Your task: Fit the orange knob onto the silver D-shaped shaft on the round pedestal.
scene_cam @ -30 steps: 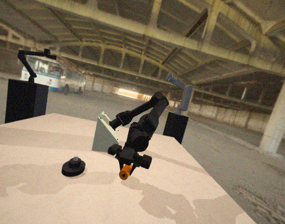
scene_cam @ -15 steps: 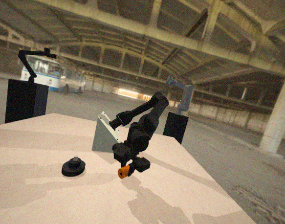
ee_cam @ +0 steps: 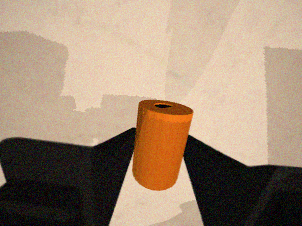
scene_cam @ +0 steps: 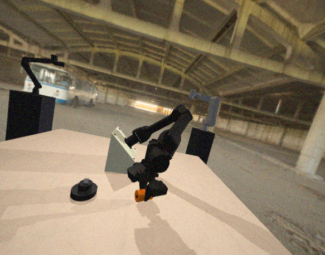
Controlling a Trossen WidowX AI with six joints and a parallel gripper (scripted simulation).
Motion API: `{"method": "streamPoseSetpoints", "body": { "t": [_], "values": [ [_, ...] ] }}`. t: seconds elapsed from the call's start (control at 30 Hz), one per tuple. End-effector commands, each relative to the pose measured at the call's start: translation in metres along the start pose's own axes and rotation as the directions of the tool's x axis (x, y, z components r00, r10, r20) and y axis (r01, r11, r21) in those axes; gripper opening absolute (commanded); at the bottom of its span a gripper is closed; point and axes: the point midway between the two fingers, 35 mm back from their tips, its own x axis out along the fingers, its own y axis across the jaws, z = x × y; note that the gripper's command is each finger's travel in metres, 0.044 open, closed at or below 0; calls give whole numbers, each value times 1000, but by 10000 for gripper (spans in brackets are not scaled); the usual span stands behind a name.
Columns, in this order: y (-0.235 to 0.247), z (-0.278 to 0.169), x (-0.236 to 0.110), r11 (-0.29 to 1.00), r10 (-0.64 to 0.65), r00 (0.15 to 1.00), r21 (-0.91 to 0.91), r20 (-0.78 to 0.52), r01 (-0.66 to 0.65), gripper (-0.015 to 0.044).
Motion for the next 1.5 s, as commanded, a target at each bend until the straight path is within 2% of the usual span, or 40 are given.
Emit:
{"method": "streamPoseSetpoints", "body": {
  "t": [0.0, 0.17, 0.47, 0.9, 1.43, 1.47],
  "values": [
    [0, 0, 0, 992, 1, 1000, 127, 0, -1, 179],
    [0, 0, 0, 957, 1, 1000, 291, 0, 0, 179],
    [0, 0, 0, 932, 1, 1000, 363, 0, 0, 179],
    [0, 0, 0, 683, 1, 1000, 731, 0, 0, 179],
    [0, 0, 14, 666, 1, 1000, 746, -1, 0, 179],
    [1, -1, 12, 671, 0, 1000, 742, -2, 2, 205]
  ]
}}
